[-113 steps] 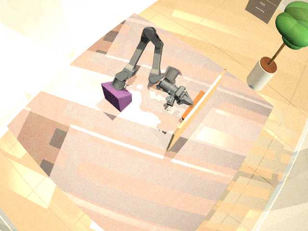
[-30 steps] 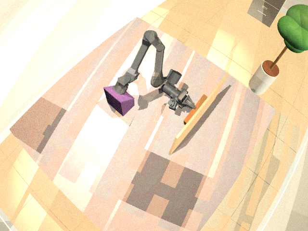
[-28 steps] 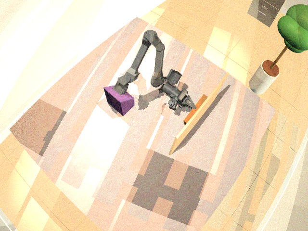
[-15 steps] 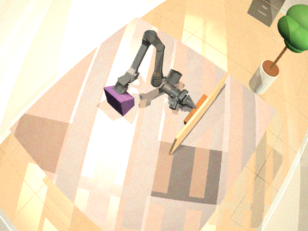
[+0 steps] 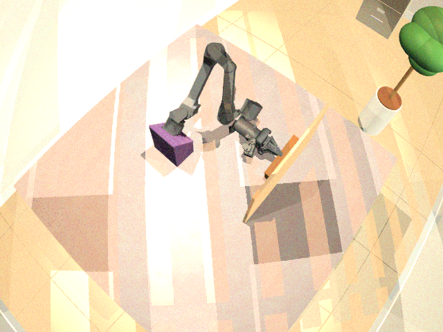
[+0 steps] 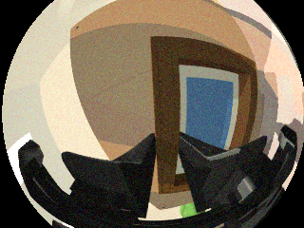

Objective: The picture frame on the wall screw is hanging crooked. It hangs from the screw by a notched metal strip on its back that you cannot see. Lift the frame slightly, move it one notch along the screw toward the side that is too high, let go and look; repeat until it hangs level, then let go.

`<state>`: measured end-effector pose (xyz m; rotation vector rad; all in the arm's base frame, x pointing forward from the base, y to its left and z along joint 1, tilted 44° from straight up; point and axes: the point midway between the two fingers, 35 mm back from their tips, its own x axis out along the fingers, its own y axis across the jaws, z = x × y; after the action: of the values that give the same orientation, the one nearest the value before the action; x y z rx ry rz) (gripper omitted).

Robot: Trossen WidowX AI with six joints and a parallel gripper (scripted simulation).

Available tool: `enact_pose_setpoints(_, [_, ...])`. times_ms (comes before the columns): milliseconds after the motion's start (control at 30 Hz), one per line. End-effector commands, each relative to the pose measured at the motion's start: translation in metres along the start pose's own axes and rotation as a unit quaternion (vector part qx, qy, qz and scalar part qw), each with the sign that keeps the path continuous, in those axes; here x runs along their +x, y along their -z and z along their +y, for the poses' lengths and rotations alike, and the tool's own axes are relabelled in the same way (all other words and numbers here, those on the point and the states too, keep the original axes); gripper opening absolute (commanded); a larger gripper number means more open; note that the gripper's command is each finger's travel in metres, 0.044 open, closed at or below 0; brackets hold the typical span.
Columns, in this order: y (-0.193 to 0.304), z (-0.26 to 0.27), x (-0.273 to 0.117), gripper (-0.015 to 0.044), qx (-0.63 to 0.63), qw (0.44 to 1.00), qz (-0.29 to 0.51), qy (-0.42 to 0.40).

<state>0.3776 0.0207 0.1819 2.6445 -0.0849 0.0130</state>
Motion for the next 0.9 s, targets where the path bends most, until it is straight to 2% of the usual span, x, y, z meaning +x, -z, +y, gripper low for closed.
enact_pose_setpoints(0, [0.0043,0.0031,0.0006,0.0,0.002,1.0,0.004,-0.007])
enact_pose_setpoints(867, [0.0048,0.0002,0.0007,0.0,0.002,1.0,0.004,-0.007])
